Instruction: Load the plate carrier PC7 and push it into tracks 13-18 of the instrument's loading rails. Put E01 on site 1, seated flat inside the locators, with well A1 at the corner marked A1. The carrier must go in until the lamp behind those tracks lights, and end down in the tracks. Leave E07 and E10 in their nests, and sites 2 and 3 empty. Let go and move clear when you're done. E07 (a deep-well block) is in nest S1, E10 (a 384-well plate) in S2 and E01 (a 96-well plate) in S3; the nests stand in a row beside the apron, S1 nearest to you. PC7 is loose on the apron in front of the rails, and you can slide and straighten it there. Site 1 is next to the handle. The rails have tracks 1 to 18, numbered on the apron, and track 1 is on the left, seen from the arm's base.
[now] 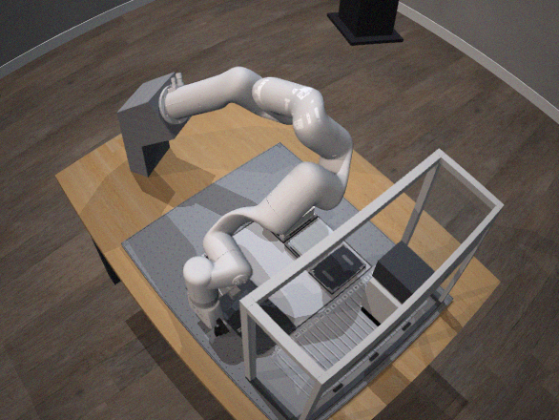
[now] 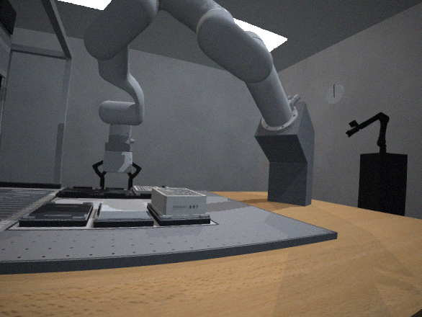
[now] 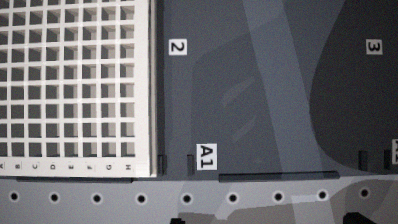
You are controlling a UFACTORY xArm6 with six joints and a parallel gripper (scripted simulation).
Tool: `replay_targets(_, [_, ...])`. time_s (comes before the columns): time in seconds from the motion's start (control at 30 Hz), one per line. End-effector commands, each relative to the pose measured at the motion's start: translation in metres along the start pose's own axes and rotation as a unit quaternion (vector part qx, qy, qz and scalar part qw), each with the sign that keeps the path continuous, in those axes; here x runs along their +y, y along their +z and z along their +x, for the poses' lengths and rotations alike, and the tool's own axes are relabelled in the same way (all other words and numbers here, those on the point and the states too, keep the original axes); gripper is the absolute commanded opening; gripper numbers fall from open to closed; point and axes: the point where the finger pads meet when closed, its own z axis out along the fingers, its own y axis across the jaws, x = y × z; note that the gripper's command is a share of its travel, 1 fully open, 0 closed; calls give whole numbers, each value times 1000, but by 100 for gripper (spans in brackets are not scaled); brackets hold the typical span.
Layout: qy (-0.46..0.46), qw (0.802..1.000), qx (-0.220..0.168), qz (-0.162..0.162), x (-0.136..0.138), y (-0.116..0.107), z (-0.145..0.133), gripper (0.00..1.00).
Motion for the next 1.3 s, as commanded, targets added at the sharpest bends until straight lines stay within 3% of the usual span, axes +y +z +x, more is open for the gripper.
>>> replay_targets(0.0, [0,1000,-1,-1,1,0,-1,100])
replay_targets(1.27, [0,1000,-1,-1,1,0,13,100])
